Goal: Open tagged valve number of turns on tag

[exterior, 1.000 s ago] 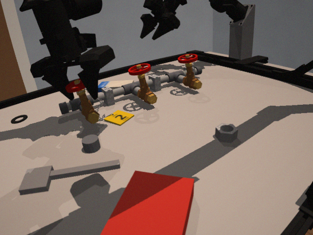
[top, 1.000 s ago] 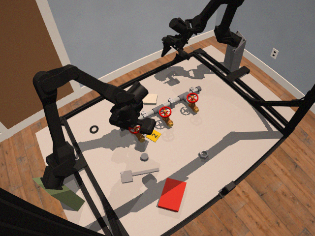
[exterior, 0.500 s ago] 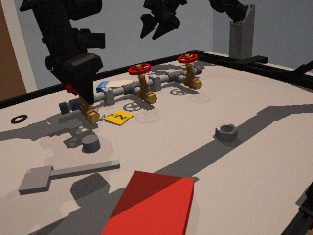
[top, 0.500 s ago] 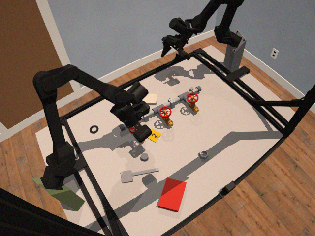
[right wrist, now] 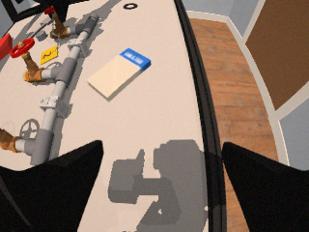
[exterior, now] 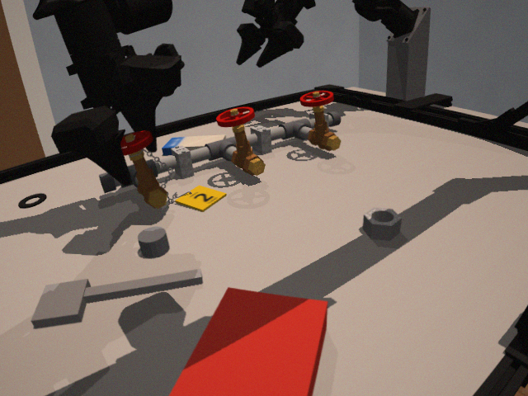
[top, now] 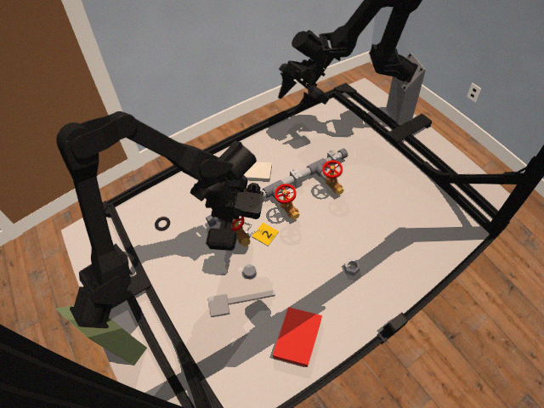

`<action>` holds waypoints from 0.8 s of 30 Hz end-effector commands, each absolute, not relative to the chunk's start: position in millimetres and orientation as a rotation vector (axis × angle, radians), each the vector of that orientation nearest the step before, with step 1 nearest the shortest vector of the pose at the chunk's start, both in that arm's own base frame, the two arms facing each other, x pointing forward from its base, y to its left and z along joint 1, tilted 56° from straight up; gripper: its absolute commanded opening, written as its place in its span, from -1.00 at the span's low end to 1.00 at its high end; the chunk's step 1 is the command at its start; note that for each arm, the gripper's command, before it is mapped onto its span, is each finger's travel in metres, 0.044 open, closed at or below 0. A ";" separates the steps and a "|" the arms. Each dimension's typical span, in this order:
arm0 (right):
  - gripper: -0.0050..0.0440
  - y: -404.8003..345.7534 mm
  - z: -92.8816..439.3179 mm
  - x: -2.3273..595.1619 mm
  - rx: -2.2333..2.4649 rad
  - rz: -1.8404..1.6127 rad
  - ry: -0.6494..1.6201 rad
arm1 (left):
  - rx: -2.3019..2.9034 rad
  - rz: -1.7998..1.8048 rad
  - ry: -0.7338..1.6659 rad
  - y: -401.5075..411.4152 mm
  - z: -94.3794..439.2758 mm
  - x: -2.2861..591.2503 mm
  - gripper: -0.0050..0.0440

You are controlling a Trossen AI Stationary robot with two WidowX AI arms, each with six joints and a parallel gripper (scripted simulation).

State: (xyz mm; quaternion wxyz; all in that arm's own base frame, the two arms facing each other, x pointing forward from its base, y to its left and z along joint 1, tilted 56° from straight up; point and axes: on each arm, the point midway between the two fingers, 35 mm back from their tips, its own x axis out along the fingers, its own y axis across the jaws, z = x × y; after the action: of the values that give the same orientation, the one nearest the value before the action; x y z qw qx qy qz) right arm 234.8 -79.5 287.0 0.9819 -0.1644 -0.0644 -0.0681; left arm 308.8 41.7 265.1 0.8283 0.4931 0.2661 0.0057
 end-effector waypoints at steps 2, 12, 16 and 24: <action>0.84 -79.5 287.0 234.8 -0.331 -0.137 -0.130 | 1.245 -0.048 0.574 41.6 265.1 308.8 0.84; 0.84 -79.5 287.0 234.8 -0.331 -0.137 -0.130 | 1.224 -0.040 0.574 41.5 265.1 308.7 0.35; 0.84 -79.5 287.0 234.8 -0.331 -0.137 -0.130 | 1.224 -0.040 0.574 41.5 265.1 308.7 -0.04; 0.84 -79.5 287.0 234.8 -0.331 -0.137 -0.130 | 1.211 -0.037 0.573 41.6 265.0 308.8 -0.34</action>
State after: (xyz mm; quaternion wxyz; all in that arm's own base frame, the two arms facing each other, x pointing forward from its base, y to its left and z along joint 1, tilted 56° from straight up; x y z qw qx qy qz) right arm 234.8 -79.5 287.0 0.9819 -0.1644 -0.0644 -0.0681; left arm 308.8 41.6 265.0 0.7794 0.5671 0.2656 -0.0193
